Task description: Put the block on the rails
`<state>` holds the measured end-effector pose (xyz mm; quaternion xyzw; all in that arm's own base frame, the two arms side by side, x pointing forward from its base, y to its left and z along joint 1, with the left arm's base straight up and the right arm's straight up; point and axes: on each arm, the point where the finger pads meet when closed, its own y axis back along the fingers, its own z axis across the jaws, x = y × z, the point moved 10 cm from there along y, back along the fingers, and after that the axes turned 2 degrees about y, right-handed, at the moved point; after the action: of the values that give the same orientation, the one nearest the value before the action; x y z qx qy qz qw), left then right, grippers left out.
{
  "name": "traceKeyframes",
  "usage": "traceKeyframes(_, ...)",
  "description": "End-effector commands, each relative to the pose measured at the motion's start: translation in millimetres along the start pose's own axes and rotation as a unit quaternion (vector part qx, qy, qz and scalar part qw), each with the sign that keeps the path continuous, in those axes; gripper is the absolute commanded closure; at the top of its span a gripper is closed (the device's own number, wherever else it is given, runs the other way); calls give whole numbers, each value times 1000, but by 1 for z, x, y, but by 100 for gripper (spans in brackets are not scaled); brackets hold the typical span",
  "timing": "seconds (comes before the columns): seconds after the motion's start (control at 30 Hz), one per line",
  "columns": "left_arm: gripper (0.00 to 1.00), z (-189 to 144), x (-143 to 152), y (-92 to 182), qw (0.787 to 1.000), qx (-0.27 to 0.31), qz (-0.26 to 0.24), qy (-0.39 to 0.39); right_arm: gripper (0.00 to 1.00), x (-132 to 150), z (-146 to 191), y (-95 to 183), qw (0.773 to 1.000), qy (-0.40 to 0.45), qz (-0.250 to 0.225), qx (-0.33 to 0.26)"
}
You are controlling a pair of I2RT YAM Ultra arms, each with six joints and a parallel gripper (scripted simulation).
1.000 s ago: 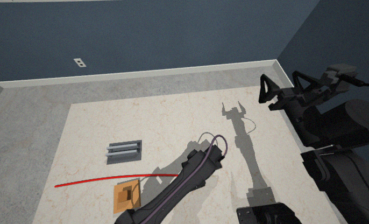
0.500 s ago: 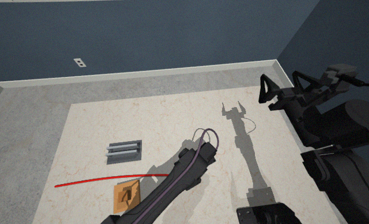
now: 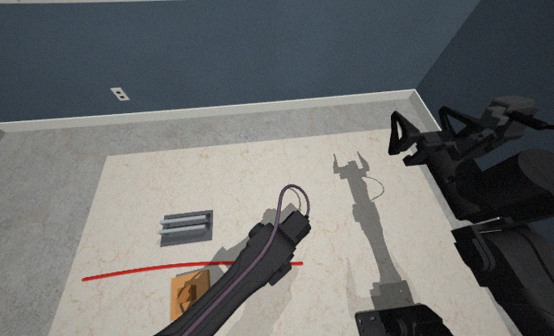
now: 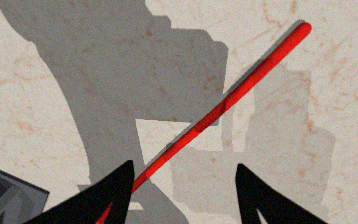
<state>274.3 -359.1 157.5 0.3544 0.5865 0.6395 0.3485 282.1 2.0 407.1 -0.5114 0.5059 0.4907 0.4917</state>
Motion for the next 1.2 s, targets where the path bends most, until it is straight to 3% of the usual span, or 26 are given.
traceKeyframes(0.0,30,11,6,27,997,-17,-52,49,0,-30,-6,10,999,5,-42,14)
traceKeyframes(0.87,30,34,69,43,972,-37,-90,213,0,-30,-6,10,999,5,-42,14)
traceKeyframes(1.17,30,44,110,43,944,-47,-111,308,0,-30,-6,10,999,5,-42,14)
